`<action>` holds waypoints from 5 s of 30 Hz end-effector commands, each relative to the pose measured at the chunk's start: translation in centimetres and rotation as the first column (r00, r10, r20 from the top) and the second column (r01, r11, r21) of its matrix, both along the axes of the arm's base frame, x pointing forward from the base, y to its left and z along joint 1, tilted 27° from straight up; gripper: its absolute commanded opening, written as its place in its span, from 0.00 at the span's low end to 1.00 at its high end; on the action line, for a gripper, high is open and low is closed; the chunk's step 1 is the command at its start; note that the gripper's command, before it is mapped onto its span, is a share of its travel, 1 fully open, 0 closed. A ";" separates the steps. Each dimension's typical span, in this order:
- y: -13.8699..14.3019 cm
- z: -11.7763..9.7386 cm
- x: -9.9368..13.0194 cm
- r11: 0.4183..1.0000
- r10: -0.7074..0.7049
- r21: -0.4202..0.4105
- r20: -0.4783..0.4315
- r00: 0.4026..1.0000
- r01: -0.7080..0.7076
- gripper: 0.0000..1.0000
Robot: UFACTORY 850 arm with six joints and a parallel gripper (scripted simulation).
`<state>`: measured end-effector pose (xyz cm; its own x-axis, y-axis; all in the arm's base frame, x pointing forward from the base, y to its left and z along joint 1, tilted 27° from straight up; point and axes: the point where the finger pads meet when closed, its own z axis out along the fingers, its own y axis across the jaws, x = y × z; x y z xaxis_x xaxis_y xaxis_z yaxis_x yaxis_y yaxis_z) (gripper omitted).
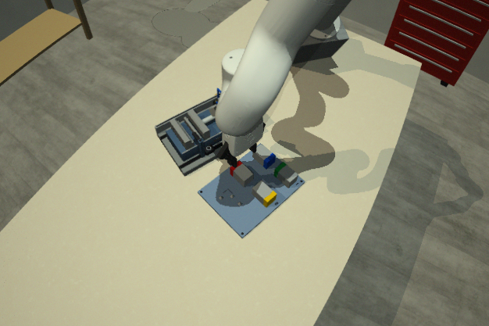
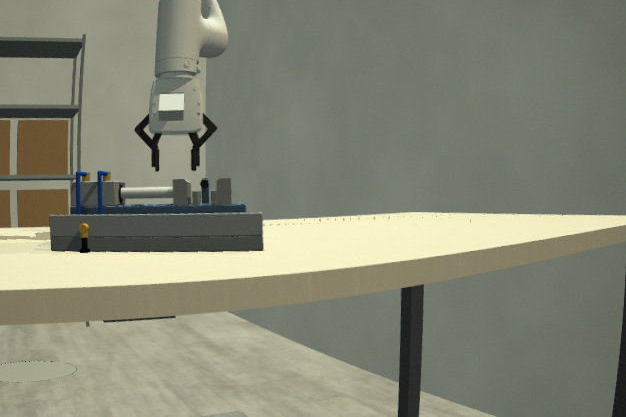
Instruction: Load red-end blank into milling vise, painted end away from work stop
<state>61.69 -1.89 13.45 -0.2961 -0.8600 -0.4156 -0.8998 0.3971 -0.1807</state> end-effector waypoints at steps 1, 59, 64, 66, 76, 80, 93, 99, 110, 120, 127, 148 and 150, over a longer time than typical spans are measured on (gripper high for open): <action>0.2 -0.4 0.3 1.000 0.000 0.000 0.002 1.000 0.000 0.70; 2.4 -6.6 2.5 1.000 0.000 0.000 0.002 1.000 0.000 0.70; 2.4 -6.6 2.4 1.000 0.000 0.000 0.002 1.000 0.000 0.70; 2.4 -6.6 2.4 1.000 0.000 0.000 0.002 1.000 0.000 0.70; 2.3 -6.3 2.4 1.000 0.000 0.000 0.002 1.000 0.000 0.70; 2.3 -6.3 2.3 1.000 0.000 0.000 0.002 1.000 0.000 0.70; 2.3 -6.2 2.3 1.000 0.000 0.000 0.002 1.000 0.000 0.70; 2.3 -6.2 2.3 1.000 0.000 0.000 0.002 1.000 0.000 0.70; 2.4 -6.6 2.4 1.000 0.000 0.000 0.002 1.000 0.000 0.70; 2.5 -6.8 2.5 1.000 0.000 0.000 0.002 1.000 0.000 0.70; 2.6 -7.2 2.7 1.000 0.000 0.000 0.002 1.000 0.000 0.70; 2.8 -7.7 2.8 1.000 0.000 0.000 0.002 1.000 0.000 0.70; 2.8 -7.7 2.8 1.000 0.000 0.000 0.002 1.000 0.000 0.70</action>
